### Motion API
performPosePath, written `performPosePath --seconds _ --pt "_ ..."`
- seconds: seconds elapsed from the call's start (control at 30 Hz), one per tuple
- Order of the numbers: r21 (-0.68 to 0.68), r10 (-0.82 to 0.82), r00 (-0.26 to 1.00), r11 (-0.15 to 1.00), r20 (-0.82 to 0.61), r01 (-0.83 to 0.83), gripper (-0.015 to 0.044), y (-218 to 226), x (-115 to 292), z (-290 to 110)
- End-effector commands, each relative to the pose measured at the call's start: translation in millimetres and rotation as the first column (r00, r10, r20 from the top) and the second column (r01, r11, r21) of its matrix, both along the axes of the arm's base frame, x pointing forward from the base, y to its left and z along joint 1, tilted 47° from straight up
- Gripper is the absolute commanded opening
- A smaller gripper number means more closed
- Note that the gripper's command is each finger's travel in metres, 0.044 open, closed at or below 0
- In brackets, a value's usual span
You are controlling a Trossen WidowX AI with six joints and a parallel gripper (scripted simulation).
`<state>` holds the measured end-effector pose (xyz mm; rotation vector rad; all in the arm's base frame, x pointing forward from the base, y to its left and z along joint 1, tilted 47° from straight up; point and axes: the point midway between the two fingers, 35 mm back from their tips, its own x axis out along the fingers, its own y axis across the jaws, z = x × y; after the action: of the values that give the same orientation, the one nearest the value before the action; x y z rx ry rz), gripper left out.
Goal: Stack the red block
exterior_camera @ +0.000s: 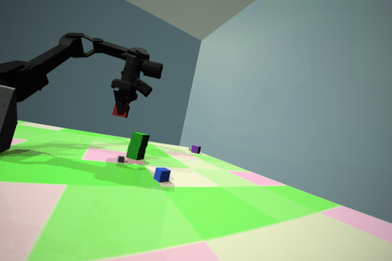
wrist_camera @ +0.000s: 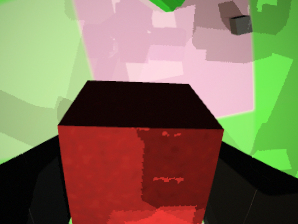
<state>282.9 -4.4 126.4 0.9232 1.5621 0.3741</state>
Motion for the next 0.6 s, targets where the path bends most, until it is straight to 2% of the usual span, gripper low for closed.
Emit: performPosePath --seconds 0.0,0.57 --pt "-0.004 -0.003 1.0 1.0 0.001 0.003 0.0 -7 18 -7" --pt "-0.005 -0.003 1.0 1.0 0.005 0.003 0.0 -24 73 -35"
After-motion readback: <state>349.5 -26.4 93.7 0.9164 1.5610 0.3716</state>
